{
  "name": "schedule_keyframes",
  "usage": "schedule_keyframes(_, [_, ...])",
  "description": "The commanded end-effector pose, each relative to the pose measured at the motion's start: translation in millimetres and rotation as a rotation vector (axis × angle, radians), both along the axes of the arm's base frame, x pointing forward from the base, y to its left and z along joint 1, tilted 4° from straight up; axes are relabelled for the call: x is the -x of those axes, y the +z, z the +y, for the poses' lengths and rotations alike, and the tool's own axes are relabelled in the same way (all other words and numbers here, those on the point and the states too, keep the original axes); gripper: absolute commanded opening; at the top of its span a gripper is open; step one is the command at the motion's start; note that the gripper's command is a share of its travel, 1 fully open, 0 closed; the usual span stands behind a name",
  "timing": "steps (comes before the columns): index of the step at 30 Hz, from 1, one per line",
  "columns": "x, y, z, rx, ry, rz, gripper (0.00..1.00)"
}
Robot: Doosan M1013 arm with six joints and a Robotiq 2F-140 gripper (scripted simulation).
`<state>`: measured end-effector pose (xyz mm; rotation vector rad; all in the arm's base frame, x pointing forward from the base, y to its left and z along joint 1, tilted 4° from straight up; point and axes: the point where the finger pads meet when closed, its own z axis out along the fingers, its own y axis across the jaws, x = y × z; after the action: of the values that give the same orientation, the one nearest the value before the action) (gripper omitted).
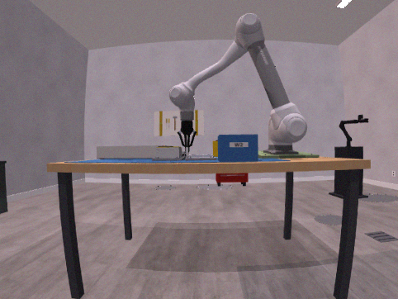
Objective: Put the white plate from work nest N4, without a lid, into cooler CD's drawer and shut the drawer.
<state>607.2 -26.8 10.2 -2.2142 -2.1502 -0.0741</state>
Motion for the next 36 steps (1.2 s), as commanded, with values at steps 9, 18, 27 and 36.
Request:
schedule_keyframes(9, [-13.0, 0.0, -0.4, 0.000, 0.000, 0.000, 0.00])
schedule_keyframes(18, [-22.2, 0.0, -0.6, 0.000, 0.000, 0.000, 0.00])
schedule_keyframes(27, [-31.5, -0.1, -0.9, 0.000, 0.000, 0.000, 0.00])
schedule_keyframes(36, [-43.5, -0.1, -1.2, 0.000, 0.000, 0.000, 0.00])
